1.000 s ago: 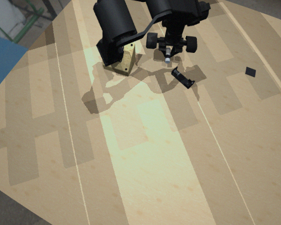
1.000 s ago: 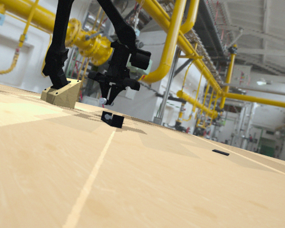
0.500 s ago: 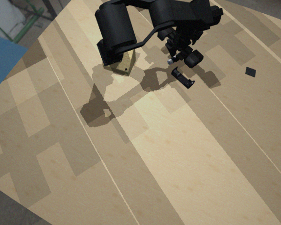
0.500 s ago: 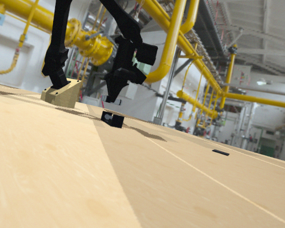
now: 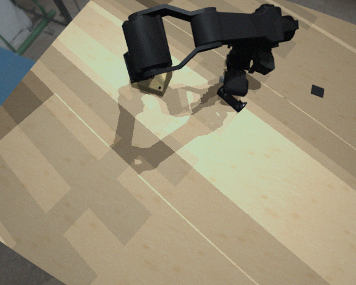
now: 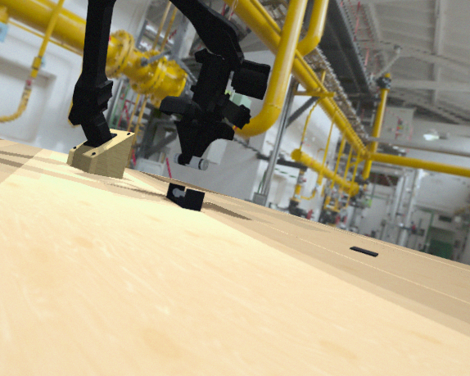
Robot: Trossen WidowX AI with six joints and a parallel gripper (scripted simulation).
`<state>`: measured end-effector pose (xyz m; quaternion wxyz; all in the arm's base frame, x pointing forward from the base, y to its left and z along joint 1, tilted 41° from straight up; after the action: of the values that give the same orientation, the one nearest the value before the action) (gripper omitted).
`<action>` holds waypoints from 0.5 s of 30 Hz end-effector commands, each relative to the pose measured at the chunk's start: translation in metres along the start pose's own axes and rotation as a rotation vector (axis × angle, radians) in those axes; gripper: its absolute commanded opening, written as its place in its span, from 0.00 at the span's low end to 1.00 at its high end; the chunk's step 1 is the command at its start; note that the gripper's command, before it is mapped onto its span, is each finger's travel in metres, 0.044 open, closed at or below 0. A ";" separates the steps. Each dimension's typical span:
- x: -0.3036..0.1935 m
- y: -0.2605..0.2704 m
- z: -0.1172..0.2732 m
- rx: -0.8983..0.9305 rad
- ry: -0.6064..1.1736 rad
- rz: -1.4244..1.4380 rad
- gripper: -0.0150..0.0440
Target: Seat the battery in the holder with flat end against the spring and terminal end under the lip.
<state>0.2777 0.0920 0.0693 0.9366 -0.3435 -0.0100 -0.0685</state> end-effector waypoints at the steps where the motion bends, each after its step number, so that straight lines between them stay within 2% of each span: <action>1: 0.011 -0.007 0.006 0.005 -0.011 -0.239 0.37; 8: 0.025 -0.018 0.009 0.001 -0.013 -0.621 0.37; 15: 0.027 -0.018 0.009 -0.006 -0.011 -0.656 0.37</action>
<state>0.2996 0.0797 0.0880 0.8688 -0.3269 -0.1174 -0.3530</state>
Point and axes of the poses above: the point midway between the two fingers, 35 mm back from their tips, its own z axis back along the fingers, its own y axis across the jaws, x = y × z, the point moved 9 cm from there along z, back along the fingers, and after that the axes turned 14 degrees about -z, right-handed, at the moved point
